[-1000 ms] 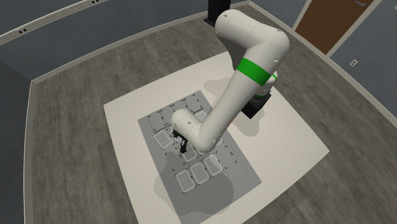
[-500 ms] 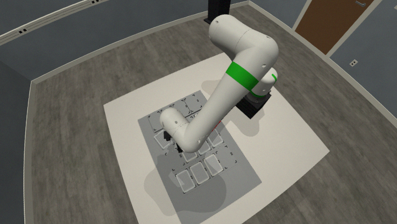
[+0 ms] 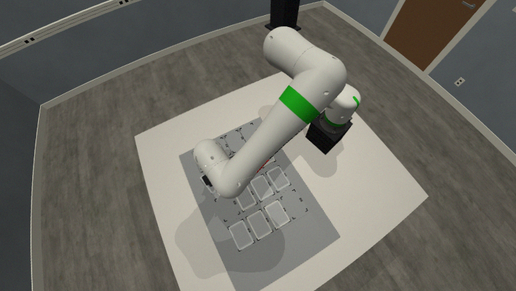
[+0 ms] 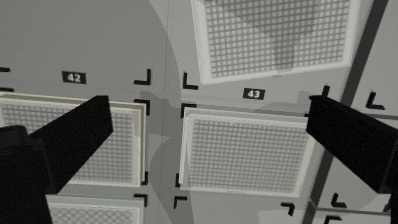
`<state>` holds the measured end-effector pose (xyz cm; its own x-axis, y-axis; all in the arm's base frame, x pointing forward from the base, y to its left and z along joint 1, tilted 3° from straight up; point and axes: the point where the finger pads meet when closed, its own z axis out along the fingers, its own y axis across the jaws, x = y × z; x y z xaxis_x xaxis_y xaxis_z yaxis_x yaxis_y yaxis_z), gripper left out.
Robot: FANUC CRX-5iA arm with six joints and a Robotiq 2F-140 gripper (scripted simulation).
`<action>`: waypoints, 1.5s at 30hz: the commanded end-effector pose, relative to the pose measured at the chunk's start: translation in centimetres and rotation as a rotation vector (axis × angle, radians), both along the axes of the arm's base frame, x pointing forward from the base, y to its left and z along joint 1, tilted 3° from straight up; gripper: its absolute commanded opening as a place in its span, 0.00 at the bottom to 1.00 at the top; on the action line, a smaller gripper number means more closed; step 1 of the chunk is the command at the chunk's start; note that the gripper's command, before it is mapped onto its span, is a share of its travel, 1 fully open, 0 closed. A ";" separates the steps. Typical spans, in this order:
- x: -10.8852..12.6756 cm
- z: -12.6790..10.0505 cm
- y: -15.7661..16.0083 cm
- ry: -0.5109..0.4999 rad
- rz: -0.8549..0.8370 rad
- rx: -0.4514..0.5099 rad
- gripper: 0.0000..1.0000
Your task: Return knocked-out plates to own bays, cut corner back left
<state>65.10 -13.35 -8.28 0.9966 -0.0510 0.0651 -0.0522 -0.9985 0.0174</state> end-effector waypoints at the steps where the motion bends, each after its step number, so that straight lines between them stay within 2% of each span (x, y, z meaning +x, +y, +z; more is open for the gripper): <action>1: 1.2 0.1 -1.0 0.013 0.124 0.016 1.00; 20: 6.0 0.1 -5.7 0.013 0.124 0.016 1.00; 28: 6.0 0.1 -5.7 0.013 0.124 0.016 1.00; 45: 6.1 -1.7 -5.7 0.013 0.124 0.016 1.00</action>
<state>71.05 -19.04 -10.05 0.9962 0.0715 0.0495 0.0716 -0.9974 0.0000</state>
